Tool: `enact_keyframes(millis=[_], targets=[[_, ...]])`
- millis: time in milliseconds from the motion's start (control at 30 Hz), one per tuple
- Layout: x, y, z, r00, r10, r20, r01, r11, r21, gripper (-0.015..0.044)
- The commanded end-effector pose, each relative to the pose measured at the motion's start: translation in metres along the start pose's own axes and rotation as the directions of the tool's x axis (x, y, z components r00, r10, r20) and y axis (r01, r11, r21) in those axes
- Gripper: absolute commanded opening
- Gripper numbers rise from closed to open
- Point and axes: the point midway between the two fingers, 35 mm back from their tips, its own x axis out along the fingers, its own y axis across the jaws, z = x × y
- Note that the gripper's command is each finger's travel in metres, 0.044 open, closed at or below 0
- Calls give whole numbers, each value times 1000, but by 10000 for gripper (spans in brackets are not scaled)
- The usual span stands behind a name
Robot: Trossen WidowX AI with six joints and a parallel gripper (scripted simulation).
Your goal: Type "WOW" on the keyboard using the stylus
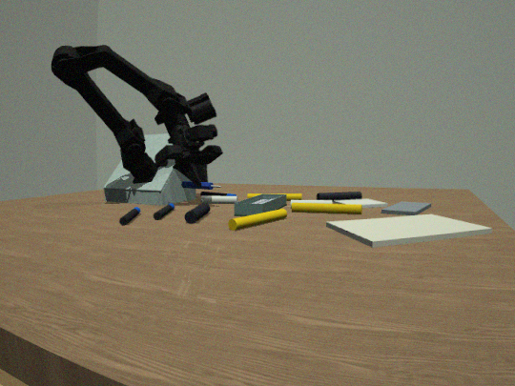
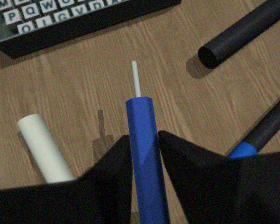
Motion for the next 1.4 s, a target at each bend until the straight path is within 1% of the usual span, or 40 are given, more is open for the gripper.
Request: enact_keyframes(millis=[0,67,167,400,633,1033,1367], targets=[[-4,-2,3,1000,-2,7,2,1000,9,0],[-4,-2,3,1000,-2,7,2,1000,9,0],[-1,2,3,999,14,-31,-13,999,30,0],[0,16,15,982,93,-167,-62,982,178,0],[1,28,28,940,180,-288,-78,940,332,0],[7,44,52,822,344,-454,-34,825,564,0],[11,53,81,697,491,-523,67,681,729,0]])
